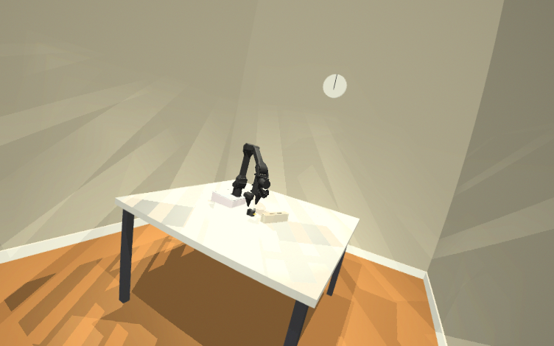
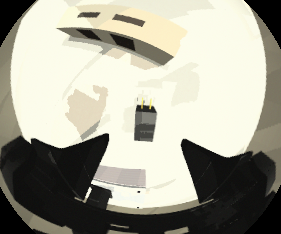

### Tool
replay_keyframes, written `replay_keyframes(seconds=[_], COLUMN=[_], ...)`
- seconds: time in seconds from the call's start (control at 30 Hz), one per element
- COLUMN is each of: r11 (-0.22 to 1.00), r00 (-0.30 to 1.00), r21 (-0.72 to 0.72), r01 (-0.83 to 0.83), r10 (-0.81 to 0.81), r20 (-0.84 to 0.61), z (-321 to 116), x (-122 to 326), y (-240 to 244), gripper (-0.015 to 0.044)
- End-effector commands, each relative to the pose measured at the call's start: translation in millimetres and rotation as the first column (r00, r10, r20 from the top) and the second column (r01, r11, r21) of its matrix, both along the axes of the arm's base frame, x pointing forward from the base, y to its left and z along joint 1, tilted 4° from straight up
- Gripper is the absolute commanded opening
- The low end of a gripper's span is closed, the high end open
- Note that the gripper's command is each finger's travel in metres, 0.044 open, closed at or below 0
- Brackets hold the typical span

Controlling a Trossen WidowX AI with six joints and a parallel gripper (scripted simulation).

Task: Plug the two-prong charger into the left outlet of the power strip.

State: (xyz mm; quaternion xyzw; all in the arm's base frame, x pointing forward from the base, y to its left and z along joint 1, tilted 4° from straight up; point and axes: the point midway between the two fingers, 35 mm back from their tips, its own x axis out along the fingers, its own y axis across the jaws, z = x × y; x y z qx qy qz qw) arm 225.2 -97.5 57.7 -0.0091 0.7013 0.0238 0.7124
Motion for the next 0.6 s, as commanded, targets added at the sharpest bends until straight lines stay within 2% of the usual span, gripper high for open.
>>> replay_keyframes(seconds=[0.0, 0.57], r11=[1.0, 1.0], r00=[1.0, 1.0], r21=[0.008, 0.008], r01=[-0.007, -0.007], r10=[0.007, 0.007], r20=[-0.003, -0.003], z=[-7.3, -30.3], x=[-0.6, 2.0], y=[1.7, 1.5], gripper=[0.044, 0.044])
